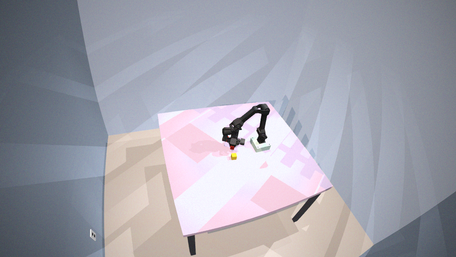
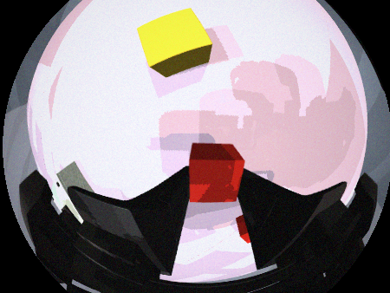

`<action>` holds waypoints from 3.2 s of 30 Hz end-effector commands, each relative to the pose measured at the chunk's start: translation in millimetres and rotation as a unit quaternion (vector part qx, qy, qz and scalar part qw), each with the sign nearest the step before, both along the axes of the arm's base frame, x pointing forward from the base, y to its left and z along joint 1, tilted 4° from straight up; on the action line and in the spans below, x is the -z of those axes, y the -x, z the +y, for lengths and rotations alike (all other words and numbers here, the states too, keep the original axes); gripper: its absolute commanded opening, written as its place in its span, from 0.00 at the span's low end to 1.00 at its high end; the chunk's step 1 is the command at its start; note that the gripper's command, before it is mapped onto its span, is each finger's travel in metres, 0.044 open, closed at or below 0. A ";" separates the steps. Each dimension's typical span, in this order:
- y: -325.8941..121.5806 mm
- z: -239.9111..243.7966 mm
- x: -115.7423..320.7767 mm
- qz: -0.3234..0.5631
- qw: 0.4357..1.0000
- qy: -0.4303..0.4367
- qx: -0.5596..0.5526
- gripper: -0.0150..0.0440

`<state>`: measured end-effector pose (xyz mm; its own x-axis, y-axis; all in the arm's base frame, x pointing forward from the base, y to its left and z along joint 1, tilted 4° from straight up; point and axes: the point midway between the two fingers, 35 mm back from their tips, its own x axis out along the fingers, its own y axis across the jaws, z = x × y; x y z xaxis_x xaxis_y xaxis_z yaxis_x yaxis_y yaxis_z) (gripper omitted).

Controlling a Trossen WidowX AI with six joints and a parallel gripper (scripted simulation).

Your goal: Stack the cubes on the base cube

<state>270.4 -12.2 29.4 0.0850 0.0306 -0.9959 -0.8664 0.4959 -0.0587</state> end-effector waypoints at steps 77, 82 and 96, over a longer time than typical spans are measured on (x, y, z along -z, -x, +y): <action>-6.3 71.5 -74.7 0.019 0.792 -0.058 0.608 0.43; -6.7 80.2 -72.2 0.021 0.746 -0.063 0.663 0.43; -6.1 104.9 -65.2 0.028 0.597 -0.076 0.798 0.43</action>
